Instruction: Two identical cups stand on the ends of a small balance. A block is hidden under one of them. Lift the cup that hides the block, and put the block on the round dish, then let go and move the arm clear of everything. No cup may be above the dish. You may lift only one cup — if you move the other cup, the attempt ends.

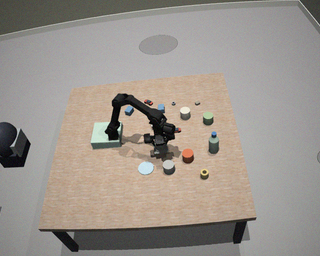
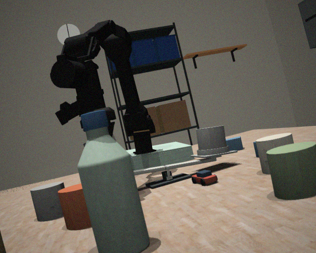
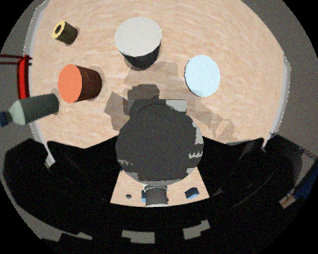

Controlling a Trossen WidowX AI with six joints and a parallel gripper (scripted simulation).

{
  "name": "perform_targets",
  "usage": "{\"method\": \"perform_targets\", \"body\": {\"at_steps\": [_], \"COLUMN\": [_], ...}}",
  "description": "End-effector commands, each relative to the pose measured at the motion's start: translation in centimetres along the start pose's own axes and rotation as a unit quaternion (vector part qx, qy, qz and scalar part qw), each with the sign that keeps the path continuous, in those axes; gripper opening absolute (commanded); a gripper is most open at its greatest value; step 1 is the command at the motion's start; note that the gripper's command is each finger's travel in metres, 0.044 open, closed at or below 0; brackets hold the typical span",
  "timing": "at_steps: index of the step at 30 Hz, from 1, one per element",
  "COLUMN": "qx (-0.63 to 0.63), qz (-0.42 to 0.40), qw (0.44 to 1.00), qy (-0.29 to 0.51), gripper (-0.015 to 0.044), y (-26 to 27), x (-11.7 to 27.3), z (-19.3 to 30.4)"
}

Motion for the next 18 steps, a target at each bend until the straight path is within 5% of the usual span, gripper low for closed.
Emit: {"method": "perform_targets", "body": {"at_steps": [1, 18], "qx": [-0.001, -0.001], "qz": [-0.012, -0.012], "qw": [1.000, 1.000], "qy": [-0.008, -0.009], "gripper": [0.0000, 0.0000], "y": [0.4, 0.3], "x": [0.9, 3.1], "z": [-0.5, -0.5]}}
Point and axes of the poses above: the point midway between the two fingers, 35 mm back from their tips, its own x axis back along the fingers, its own y axis across the jaws, z = x × y, the point moved 3 cm from there along x, back along the fingers, and after that the axes turned 12 degrees about -x, right-handed, at the moved point
